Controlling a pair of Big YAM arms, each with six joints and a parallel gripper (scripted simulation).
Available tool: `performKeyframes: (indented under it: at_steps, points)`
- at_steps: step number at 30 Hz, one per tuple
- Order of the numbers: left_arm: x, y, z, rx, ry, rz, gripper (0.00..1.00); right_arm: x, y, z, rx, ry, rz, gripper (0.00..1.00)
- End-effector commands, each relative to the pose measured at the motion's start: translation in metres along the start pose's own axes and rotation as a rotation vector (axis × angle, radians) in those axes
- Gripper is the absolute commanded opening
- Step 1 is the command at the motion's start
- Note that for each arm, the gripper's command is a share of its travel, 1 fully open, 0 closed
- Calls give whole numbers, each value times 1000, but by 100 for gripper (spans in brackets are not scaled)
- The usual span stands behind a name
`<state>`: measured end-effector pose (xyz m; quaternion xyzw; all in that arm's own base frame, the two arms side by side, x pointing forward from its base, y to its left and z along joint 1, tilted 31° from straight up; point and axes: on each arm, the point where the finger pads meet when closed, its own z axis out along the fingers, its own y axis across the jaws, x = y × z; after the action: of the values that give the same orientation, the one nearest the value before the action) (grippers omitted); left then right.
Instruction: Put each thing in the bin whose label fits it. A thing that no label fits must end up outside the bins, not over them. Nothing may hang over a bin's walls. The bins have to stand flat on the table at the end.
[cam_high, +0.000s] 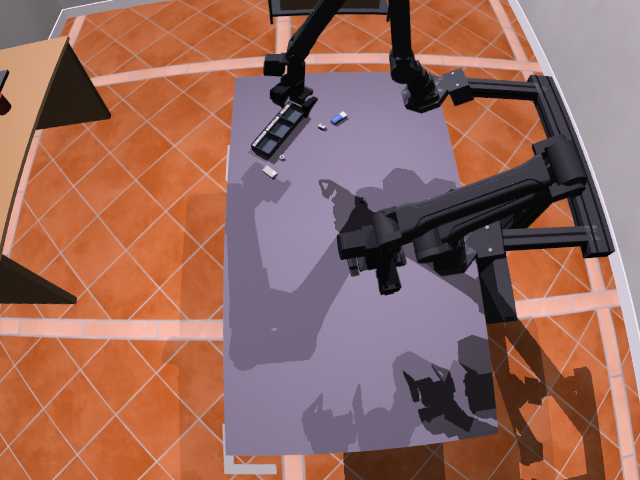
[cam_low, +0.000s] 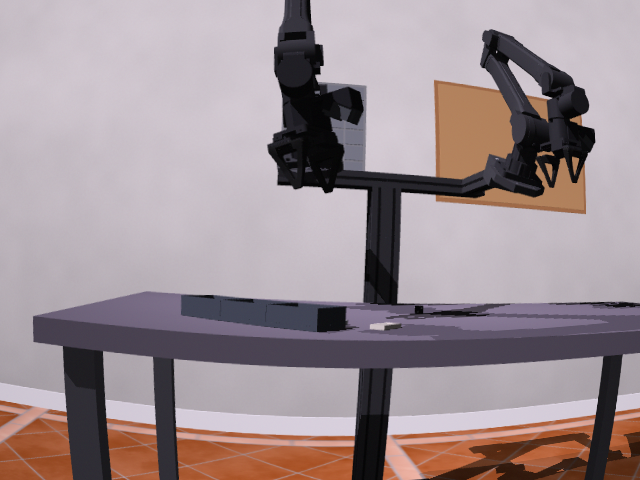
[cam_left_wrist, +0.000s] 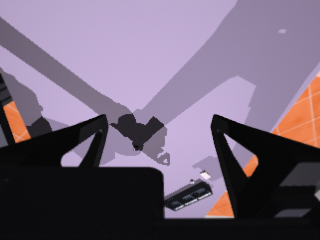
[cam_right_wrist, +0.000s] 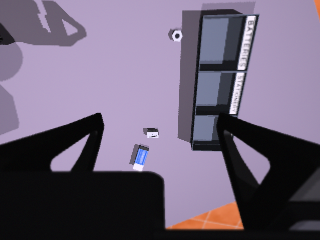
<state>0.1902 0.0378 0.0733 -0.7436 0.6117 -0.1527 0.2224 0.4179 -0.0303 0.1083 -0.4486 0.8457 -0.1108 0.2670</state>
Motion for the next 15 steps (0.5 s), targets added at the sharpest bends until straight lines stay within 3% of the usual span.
performKeyframes:
  at_steps: [1,3,11,13,15]
  points:
    - [-1,4,0,-11,-2,-18,100,11,-3,-5,31,13,153,100]
    - [-1,4,0,-11,-2,-18,100,11,-3,-5,31,13,153,100]
    - [-1,4,0,-11,-2,-18,100,41,5,-10,60,64,395,100]
    - [-1,4,0,-11,-2,-18,100,36,13,-4,50,75,452,100]
    - [-1,4,0,-11,-2,-18,100,50,7,-12,78,82,502,100]
